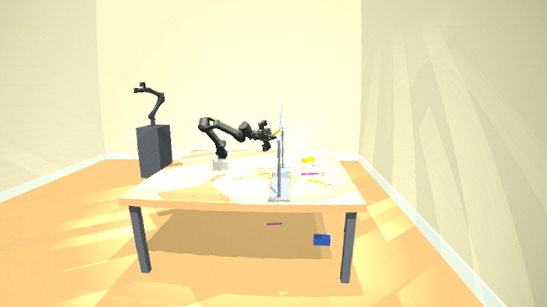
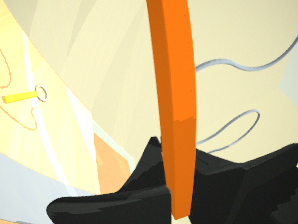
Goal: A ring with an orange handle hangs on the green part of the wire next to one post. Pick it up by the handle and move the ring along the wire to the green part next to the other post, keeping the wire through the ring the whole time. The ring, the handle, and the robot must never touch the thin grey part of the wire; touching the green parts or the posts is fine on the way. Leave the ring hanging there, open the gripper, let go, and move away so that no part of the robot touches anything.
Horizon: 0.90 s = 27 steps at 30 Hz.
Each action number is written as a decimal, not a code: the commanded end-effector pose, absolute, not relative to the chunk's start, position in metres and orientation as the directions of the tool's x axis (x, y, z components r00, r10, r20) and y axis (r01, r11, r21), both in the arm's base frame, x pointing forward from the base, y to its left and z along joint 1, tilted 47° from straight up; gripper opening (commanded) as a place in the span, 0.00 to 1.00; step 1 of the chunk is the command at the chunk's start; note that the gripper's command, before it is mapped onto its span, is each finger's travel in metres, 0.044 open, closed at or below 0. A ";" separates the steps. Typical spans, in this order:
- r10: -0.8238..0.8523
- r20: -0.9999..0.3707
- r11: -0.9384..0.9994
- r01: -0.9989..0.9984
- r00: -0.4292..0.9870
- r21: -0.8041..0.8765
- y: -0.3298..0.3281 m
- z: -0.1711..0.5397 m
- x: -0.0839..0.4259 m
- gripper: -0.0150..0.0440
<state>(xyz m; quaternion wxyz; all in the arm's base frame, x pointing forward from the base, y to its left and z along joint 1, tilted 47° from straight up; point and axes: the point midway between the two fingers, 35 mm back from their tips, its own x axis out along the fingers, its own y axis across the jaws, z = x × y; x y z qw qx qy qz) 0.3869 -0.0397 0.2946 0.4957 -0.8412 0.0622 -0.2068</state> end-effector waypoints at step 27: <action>-0.371 -0.033 0.213 0.050 0.928 -0.976 -0.056 0.182 0.391 0.00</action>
